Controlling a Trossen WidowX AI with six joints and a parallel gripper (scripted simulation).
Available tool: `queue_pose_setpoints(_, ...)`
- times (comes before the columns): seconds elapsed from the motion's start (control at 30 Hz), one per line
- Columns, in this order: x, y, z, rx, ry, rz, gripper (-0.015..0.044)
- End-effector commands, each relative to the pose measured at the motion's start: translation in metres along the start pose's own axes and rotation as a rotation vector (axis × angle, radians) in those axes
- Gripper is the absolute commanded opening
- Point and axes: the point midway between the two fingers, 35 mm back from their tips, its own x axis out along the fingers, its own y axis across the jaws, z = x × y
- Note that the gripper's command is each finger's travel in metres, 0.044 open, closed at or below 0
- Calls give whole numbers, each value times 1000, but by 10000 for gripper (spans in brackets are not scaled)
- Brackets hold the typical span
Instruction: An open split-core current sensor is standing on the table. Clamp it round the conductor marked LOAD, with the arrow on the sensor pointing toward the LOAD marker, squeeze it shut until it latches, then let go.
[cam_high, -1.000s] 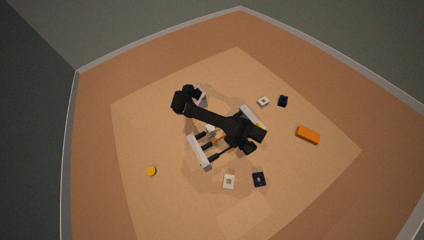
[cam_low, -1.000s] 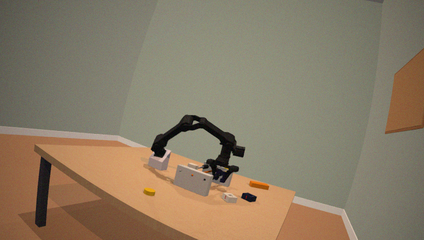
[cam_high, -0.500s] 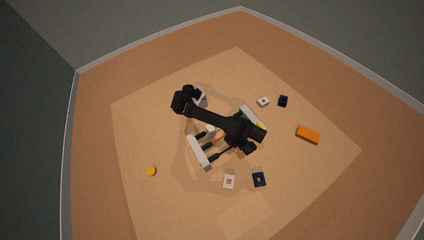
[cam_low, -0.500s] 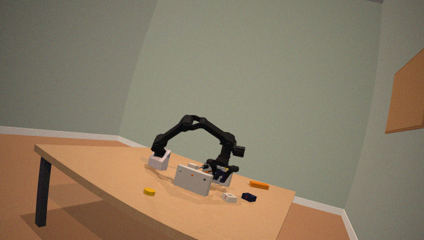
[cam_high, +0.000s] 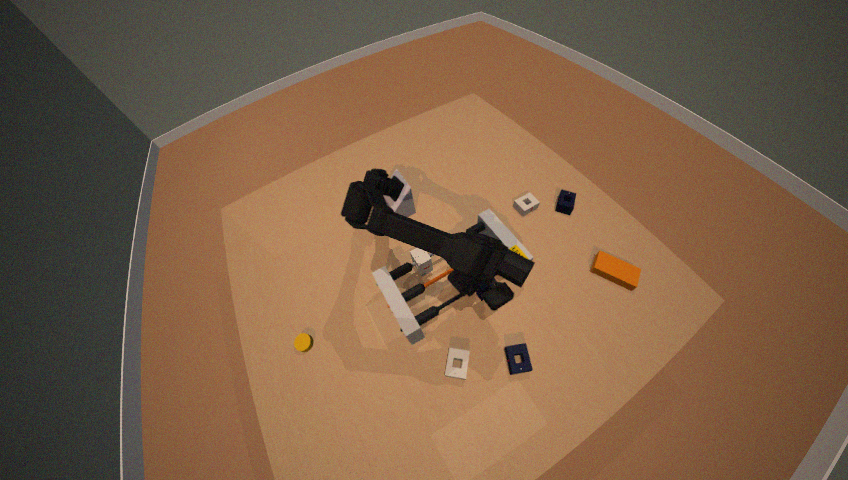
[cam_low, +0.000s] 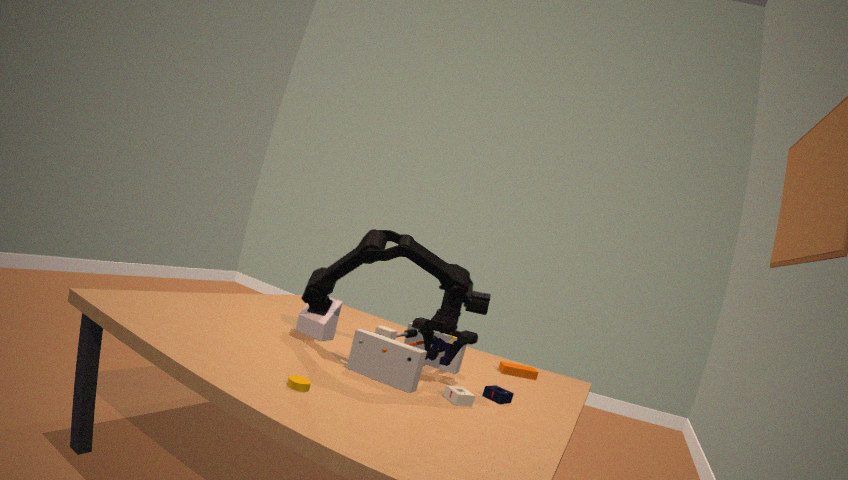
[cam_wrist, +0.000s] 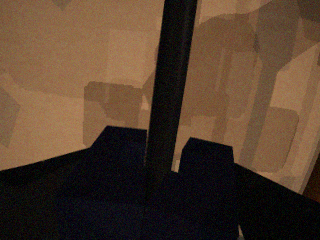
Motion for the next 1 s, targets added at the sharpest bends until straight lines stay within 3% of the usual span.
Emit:
queue_pose_setpoints(0.0,0,-1,0,-3,0,-2,0)
queue_pose_setpoints(0.5,0,0,0,0,1,10,0)
queue_pose_setpoints(0.87,-12,1,-1,-3,4,209,0)
queue_pose_setpoints(0.97,-5,1,-1,2,6,145,0)
